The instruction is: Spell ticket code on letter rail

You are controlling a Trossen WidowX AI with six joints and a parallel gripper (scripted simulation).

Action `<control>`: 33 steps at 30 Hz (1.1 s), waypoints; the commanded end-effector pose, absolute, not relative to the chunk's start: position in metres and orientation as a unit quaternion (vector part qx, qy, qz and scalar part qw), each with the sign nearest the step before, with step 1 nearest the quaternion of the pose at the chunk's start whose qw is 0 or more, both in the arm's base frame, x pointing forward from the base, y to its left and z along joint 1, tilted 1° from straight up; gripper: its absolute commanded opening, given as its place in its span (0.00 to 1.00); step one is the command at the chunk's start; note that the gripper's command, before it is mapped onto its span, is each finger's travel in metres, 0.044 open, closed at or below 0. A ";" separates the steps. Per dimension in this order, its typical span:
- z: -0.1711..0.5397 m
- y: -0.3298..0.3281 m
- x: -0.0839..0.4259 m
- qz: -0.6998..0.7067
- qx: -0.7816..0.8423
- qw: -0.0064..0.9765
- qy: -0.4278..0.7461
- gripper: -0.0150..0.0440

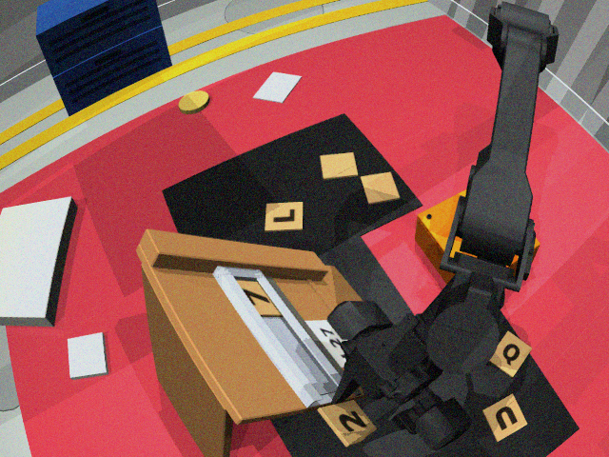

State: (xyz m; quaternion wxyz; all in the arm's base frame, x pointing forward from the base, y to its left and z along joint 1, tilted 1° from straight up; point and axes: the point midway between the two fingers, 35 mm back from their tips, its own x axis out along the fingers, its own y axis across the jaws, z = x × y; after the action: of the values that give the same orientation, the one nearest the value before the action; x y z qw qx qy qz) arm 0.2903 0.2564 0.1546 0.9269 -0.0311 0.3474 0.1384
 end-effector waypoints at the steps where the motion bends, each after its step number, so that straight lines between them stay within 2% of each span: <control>1: 0.153 0.254 0.290 0.140 -0.034 0.926 0.349 0.25; 33: 0.153 0.239 0.295 0.140 -0.035 0.926 0.349 0.25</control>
State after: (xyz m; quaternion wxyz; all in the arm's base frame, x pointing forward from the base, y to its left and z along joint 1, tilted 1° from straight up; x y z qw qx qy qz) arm 0.2952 0.2405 0.1539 0.9270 -0.0321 0.3474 0.1380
